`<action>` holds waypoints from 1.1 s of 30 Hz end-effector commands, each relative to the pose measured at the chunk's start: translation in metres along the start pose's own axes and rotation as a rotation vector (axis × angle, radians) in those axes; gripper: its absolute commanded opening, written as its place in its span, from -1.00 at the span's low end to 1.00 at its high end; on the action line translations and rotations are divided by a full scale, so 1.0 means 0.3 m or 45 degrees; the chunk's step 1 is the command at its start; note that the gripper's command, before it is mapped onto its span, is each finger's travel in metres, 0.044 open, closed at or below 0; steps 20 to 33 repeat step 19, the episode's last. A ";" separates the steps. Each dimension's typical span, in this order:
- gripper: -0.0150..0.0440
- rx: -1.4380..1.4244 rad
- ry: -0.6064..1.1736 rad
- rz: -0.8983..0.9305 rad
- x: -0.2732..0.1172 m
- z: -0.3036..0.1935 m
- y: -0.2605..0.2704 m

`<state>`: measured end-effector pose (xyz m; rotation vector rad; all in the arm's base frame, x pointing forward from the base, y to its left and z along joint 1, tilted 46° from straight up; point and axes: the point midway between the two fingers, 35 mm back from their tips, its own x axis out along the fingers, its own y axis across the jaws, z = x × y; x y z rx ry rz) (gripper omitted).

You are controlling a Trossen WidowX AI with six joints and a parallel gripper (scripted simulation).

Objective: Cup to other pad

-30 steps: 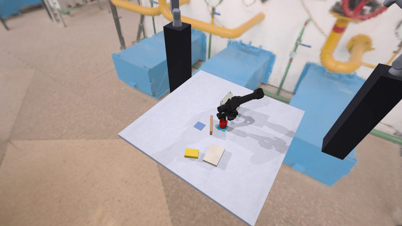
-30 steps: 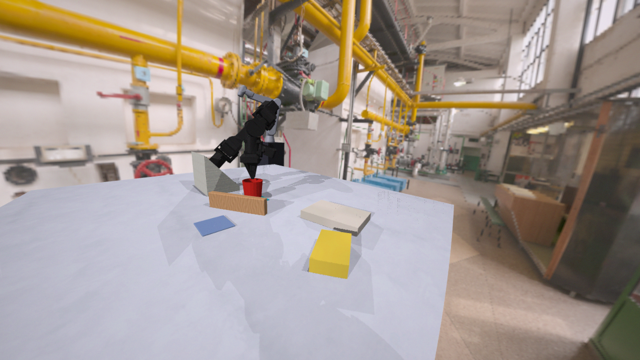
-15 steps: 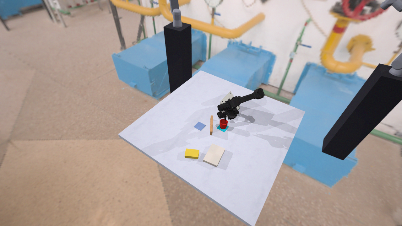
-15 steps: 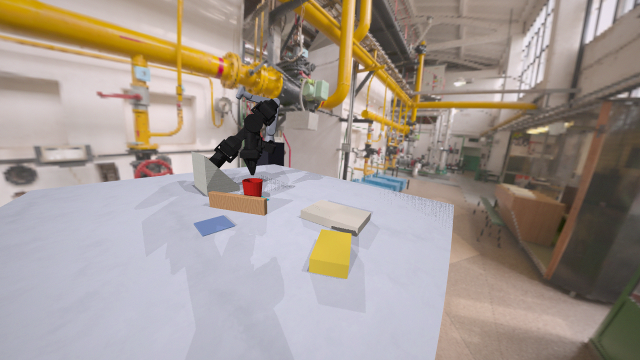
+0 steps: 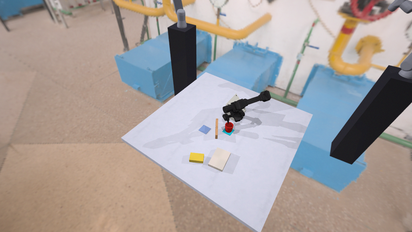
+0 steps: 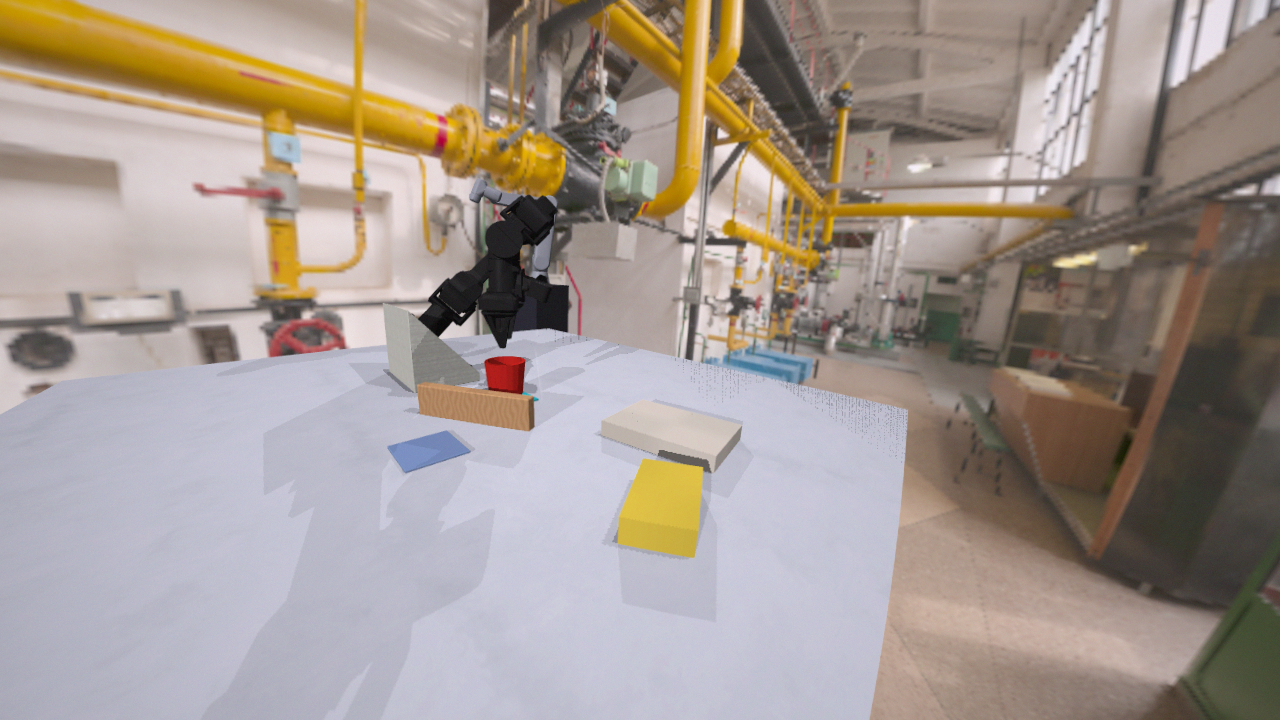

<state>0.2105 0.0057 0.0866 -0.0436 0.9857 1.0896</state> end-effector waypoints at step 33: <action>1.00 -0.008 0.001 -0.009 -0.164 0.003 -0.004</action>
